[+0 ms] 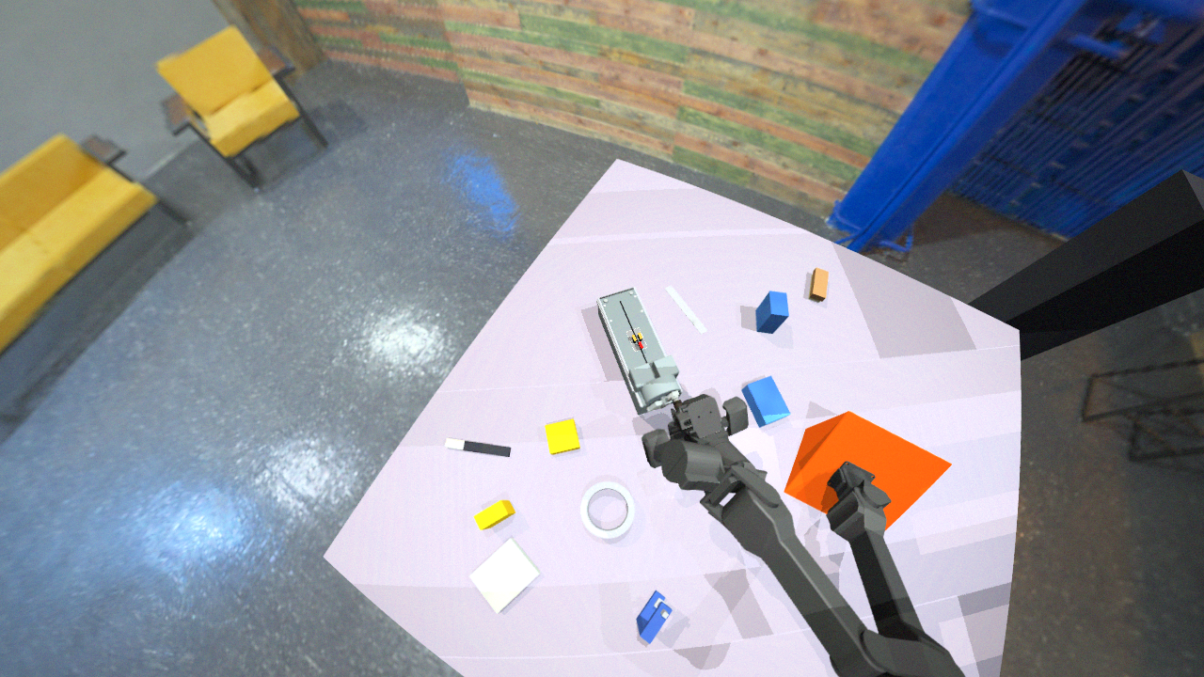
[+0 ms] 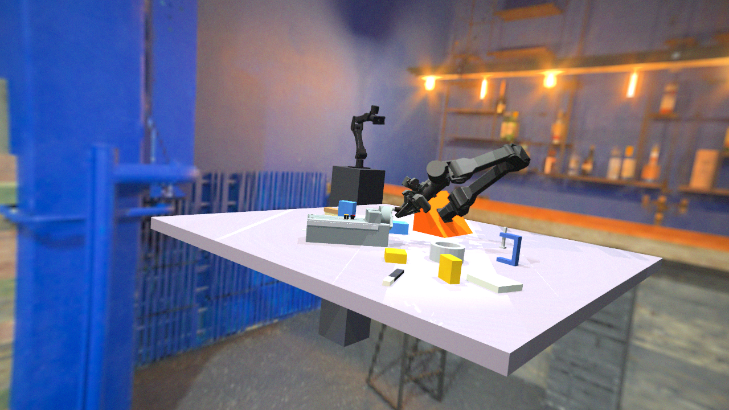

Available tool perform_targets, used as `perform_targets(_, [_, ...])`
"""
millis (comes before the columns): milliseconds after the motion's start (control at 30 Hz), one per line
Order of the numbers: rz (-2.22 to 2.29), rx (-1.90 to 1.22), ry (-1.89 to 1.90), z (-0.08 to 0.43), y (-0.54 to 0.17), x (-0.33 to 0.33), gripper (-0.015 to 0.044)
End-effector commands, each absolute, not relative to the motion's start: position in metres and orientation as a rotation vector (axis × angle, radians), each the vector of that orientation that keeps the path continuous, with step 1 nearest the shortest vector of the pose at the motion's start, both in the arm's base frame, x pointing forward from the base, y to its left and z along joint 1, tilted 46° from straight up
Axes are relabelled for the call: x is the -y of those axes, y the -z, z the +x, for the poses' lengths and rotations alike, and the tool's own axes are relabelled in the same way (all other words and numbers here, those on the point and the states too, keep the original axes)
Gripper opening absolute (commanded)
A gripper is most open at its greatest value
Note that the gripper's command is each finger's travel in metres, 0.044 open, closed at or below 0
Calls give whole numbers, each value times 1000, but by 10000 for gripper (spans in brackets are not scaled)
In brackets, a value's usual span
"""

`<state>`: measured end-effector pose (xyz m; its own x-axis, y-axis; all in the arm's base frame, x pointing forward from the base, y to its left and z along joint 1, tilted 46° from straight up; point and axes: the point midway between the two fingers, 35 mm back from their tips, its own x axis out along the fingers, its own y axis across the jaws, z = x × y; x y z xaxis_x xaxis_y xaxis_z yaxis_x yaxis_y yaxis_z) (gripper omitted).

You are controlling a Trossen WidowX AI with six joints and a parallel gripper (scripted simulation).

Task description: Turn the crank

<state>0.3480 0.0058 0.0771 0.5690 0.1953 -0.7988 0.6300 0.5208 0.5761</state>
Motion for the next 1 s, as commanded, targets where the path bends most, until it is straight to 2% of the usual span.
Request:
perform_targets(0, [1017,-979,332,343,-69,-4,0])
perform_targets(967, [1017,-979,332,340,-61,-7,0])
